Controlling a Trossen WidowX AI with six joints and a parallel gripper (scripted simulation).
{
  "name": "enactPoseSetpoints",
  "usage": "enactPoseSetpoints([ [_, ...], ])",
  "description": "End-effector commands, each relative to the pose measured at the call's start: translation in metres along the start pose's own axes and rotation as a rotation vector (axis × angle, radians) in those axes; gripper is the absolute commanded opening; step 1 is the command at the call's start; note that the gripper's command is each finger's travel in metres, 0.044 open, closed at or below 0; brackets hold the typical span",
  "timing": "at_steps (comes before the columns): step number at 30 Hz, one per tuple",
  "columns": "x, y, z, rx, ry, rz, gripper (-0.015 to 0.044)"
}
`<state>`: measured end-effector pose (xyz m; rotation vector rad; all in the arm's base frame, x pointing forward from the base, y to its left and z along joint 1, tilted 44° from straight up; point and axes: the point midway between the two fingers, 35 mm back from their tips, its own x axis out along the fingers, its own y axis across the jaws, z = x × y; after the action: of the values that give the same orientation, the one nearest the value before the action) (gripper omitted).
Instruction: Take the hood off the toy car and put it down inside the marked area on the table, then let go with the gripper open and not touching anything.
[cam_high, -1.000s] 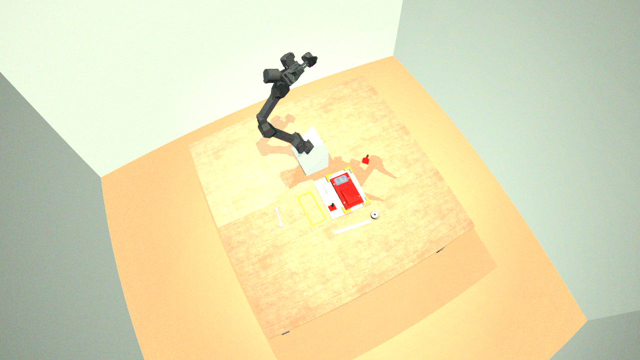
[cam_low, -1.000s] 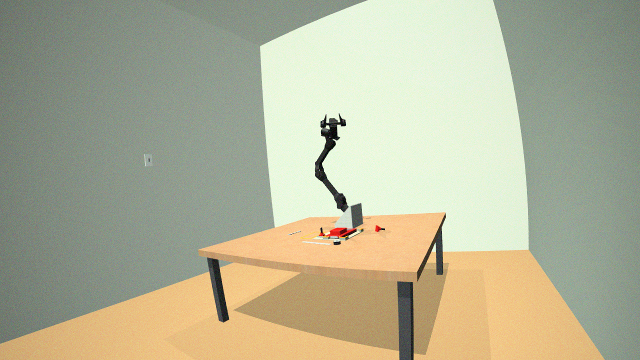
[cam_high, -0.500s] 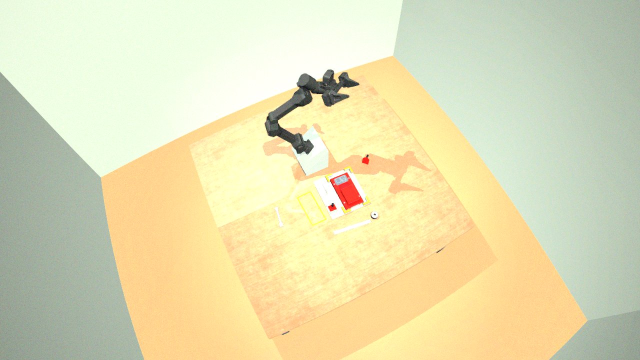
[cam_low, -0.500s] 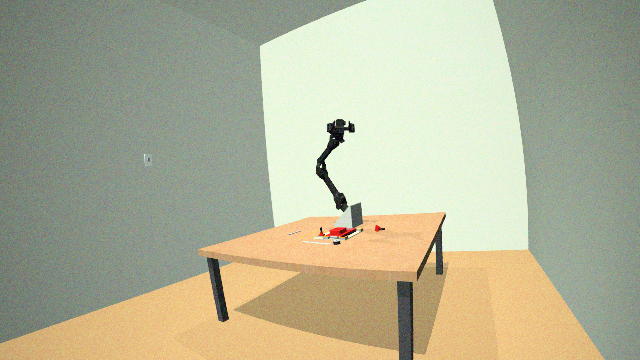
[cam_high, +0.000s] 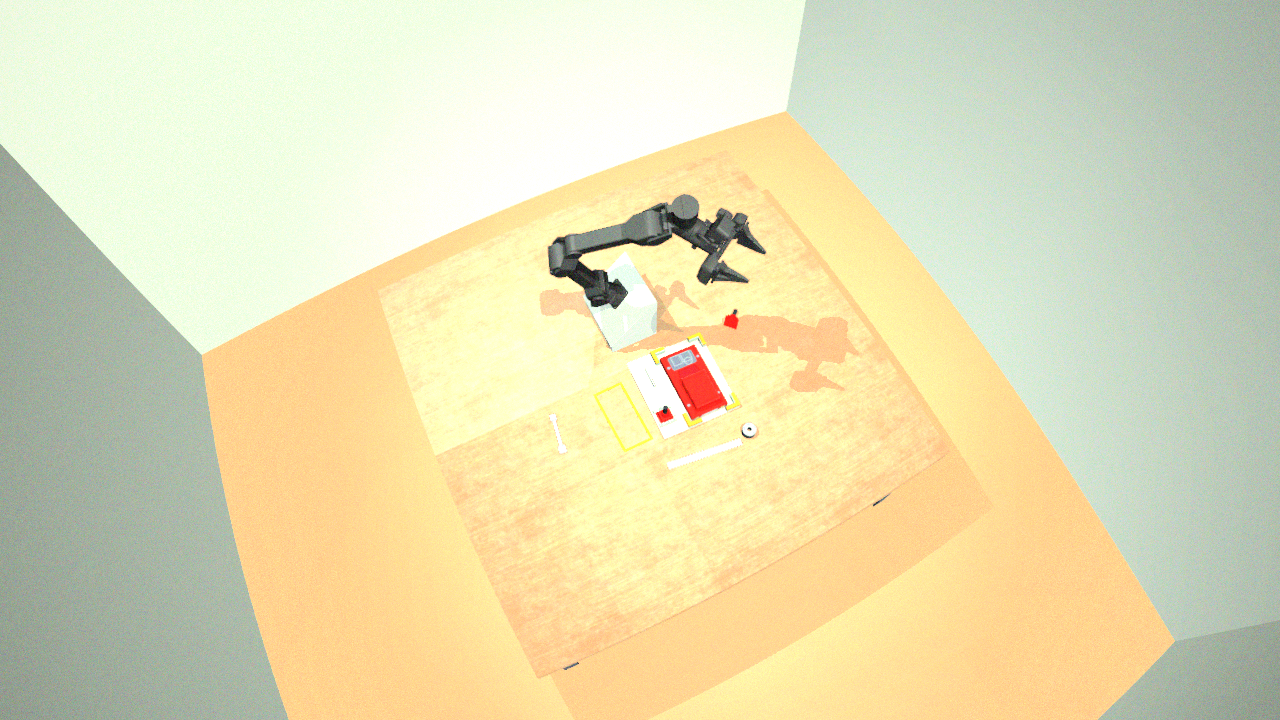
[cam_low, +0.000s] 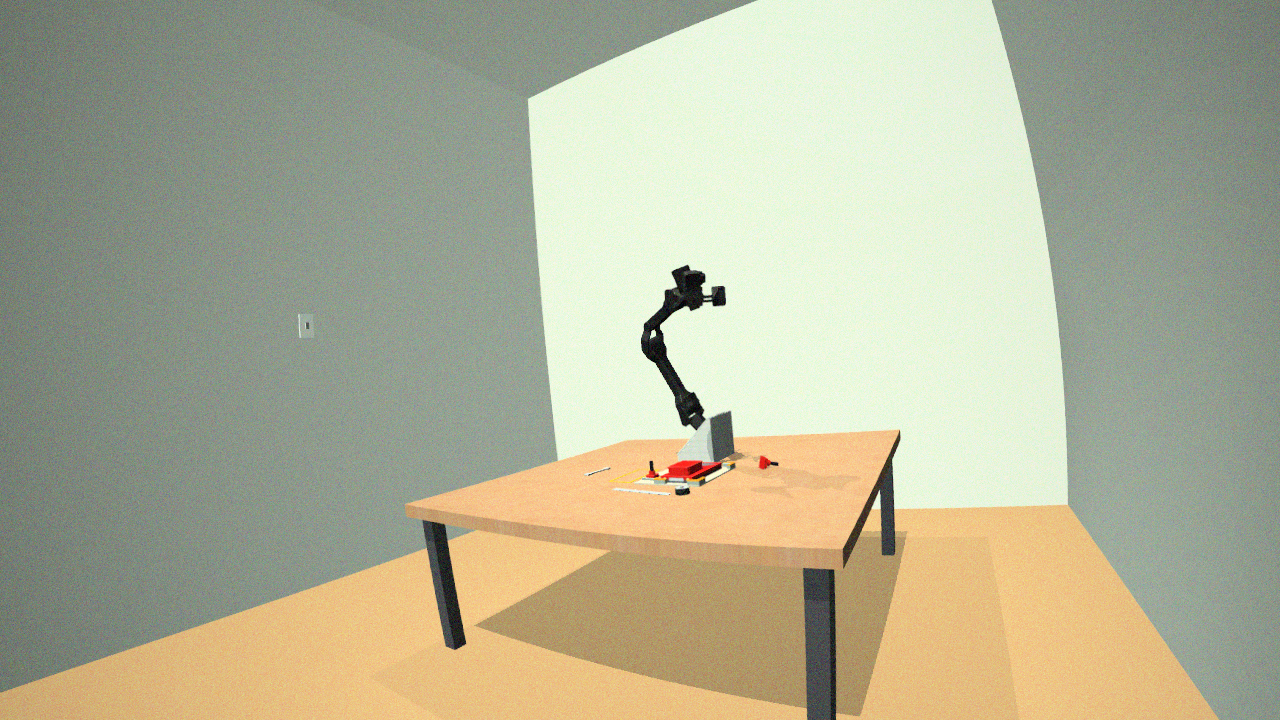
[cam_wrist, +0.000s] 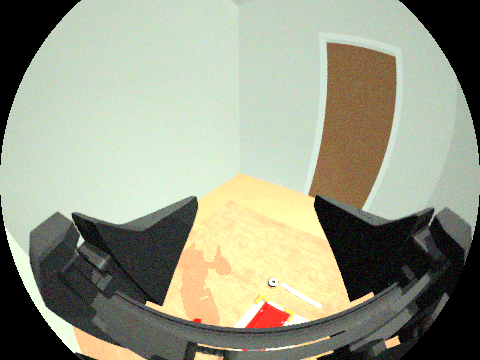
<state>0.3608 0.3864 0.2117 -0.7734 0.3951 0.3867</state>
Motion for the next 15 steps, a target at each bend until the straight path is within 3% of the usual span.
enactPoseSetpoints([
  [1,0.035,-0.009,-0.056,0.059,0.184,-0.018,0.044],
  [8,0.073,-0.032,-0.154,0.187,0.498,-0.08,0.044],
  [15,0.083,-0.056,-0.256,0.326,0.825,-0.18,0.044],
])
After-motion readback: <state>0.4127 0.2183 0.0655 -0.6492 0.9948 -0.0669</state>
